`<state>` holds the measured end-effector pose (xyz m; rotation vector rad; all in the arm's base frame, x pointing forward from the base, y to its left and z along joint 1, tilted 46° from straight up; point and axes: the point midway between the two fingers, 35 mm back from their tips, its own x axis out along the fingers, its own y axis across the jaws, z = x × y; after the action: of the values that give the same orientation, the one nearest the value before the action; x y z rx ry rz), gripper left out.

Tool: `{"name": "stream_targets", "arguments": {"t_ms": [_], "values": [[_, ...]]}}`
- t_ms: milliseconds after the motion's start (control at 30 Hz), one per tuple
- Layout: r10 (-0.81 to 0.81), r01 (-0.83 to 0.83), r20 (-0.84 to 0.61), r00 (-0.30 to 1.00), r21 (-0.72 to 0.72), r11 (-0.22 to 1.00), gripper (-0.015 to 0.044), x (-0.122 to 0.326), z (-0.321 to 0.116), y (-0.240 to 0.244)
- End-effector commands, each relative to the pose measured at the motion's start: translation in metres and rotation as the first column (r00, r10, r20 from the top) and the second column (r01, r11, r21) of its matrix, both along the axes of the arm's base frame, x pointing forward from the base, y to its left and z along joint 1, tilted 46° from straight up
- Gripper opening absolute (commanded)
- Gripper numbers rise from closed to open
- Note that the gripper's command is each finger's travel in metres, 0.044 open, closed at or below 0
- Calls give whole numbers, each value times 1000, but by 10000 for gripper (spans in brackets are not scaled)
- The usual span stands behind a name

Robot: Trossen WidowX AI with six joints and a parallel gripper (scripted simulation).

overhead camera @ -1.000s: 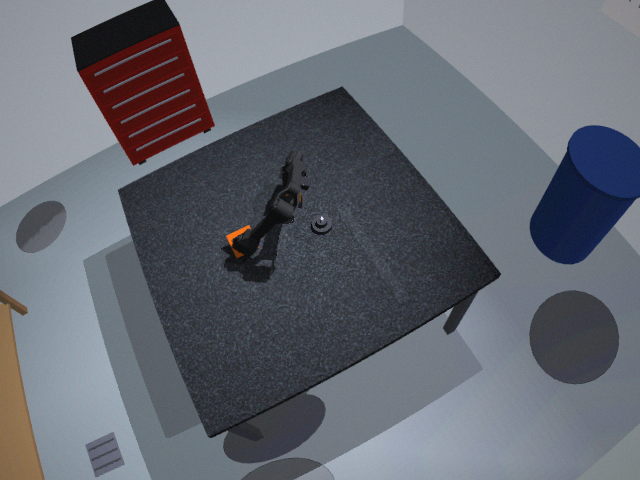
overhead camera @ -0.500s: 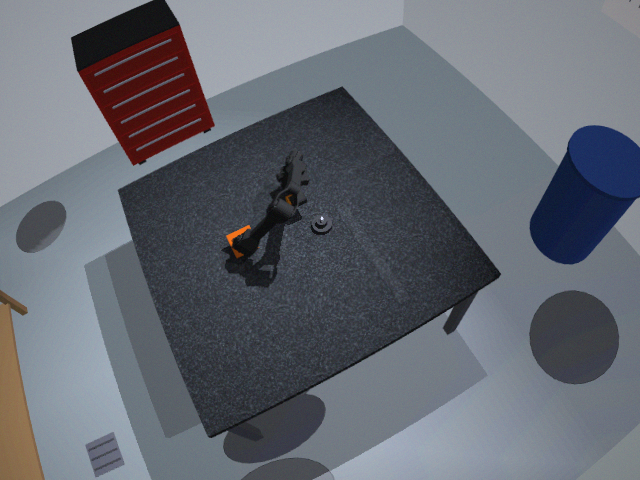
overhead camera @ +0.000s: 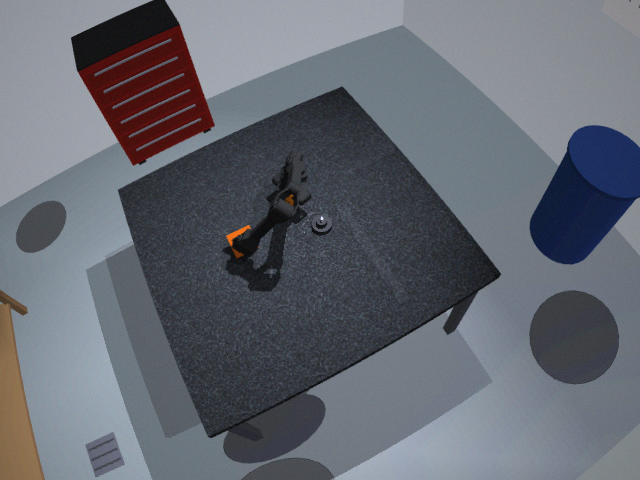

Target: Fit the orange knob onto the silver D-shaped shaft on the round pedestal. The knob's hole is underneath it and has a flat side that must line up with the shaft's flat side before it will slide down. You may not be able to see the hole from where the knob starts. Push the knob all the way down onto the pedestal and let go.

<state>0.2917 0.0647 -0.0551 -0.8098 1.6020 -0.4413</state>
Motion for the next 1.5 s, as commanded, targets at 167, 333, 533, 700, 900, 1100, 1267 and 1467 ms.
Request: {"name": "stream_targets", "arguments": {"t_ms": [167, 333, 533, 700, 900, 1100, 1267, 1467], "values": [[164, -162, -163, 973, 24, 987, 179, 0, 1, 1], [178, -176, -178, 968, 27, 984, 179, 0, 1, 1], [308, -303, -306, 901, 66, 951, 179, 0, 1, 1], [411, -402, -407, 816, 112, 909, 179, 0, 1, 1], [517, -502, -509, 688, 180, 846, 179, 0, 1, 1], [529, -513, -520, 671, 189, 837, 179, 0, 0, 1], [546, -529, -537, 644, 203, 824, 179, 0, -7, -7], [544, -526, -533, 648, 205, 826, 205, 1, -8, -8]]}}
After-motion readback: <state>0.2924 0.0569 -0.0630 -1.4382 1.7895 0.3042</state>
